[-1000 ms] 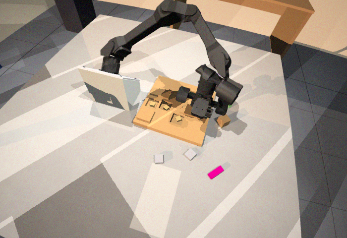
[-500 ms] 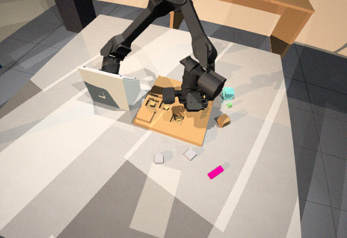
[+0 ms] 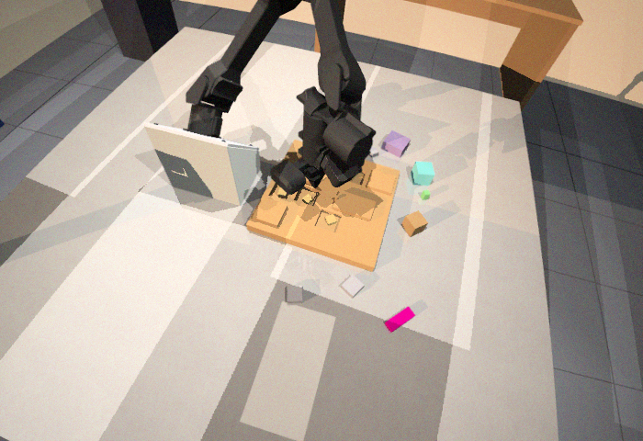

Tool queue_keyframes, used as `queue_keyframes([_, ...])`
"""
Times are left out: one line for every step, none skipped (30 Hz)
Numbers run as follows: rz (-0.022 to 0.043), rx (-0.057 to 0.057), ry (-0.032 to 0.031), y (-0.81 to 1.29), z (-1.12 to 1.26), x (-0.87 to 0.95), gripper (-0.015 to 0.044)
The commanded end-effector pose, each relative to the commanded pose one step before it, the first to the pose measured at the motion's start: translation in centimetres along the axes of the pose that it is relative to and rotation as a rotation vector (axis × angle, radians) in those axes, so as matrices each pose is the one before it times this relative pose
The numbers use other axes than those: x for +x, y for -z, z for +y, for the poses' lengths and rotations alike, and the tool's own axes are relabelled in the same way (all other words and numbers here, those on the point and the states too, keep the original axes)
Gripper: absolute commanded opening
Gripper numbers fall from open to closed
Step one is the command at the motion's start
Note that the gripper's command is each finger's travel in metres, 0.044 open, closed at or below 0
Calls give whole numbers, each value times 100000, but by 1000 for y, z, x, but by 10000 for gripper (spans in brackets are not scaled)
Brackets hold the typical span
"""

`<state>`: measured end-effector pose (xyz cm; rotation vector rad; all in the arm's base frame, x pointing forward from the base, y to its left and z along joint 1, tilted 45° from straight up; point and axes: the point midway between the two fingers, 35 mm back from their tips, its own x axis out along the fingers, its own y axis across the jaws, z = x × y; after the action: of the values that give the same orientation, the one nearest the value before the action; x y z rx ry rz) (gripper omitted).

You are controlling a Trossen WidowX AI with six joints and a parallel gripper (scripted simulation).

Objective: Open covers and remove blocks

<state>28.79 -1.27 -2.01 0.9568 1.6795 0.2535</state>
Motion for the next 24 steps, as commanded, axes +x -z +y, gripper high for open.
queue_keyframes([808,-30586,423,3840,-1394,330,0])
queue_keyframes([37,-4515,-35,579,-4,66,0])
queue_keyframes([37,-4515,-40,580,25,74,0])
queue_keyframes([35,-4516,-45,580,54,82,0])
queue_keyframes([33,-4517,-50,578,84,91,0])
queue_keyframes([31,-4518,-54,575,113,99,0])
queue_keyframes([24,-3743,-48,472,117,88,0])
queue_keyframes([13,-2246,-31,280,82,56,0])
queue_keyframes([8,-366,9,277,-132,8,0])
queue_keyframes([7,-278,1,210,-96,7,0])
queue_keyframes([2,-93,-1,70,-31,3,0])
queue_keyframes([0,0,0,0,0,0,0])
queue_keyframes([0,0,0,0,0,0,0])
queue_keyframes([0,0,0,0,0,0,0])
queue_keyframes([0,0,0,0,0,0,0])
queue_keyframes([0,0,0,0,0,0,0])
queue_keyframes([0,0,0,0,0,0,0])
queue_keyframes([0,0,0,0,0,0,0])
queue_keyframes([-1,-1,-3,-39,51,0,0])
queue_keyframes([-2,-2,-10,-98,127,1,0])
queue_keyframes([-1,-1,-5,-39,51,0,0])
queue_keyframes([-2,3,10,-7,-5,77,0])
queue_keyframes([-4,5,20,-14,-10,156,0])
queue_keyframes([-5,6,25,-19,-13,217,0])
